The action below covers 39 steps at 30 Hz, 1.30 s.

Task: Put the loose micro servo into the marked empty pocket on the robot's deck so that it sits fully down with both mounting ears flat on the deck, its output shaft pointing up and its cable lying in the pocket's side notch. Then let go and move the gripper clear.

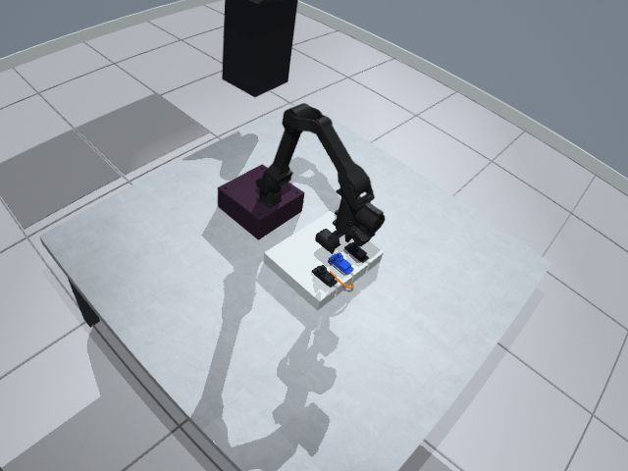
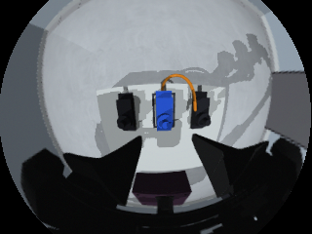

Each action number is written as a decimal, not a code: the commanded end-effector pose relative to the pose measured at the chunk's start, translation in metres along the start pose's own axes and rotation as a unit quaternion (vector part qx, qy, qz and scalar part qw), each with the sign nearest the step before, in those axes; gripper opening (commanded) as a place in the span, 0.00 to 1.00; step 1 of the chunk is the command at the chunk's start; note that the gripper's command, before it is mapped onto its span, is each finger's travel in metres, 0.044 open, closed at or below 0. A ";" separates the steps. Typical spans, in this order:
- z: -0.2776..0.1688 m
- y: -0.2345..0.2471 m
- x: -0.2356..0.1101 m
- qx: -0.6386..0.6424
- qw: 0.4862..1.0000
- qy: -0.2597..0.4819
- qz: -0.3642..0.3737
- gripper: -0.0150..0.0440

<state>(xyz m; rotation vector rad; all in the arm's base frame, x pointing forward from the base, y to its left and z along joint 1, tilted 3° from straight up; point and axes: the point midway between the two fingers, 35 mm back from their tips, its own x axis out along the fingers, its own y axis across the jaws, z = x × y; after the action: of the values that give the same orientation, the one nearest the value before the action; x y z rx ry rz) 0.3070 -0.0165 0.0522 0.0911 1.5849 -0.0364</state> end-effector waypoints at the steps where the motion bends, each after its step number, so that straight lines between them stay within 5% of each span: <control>1: -0.039 0.000 -0.027 -0.001 1.000 -0.004 -0.001 1.00; 13: -0.073 -0.001 -0.043 0.000 1.000 -0.002 -0.001 1.00; 21: -0.072 0.000 -0.091 0.001 1.000 -0.003 0.000 1.00; 39: -0.072 0.000 -0.091 0.001 1.000 -0.003 0.000 1.00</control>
<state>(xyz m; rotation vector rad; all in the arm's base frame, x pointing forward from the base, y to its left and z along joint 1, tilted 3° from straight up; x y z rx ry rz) 0.2364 -0.0142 0.1431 0.0958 1.5779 -0.0416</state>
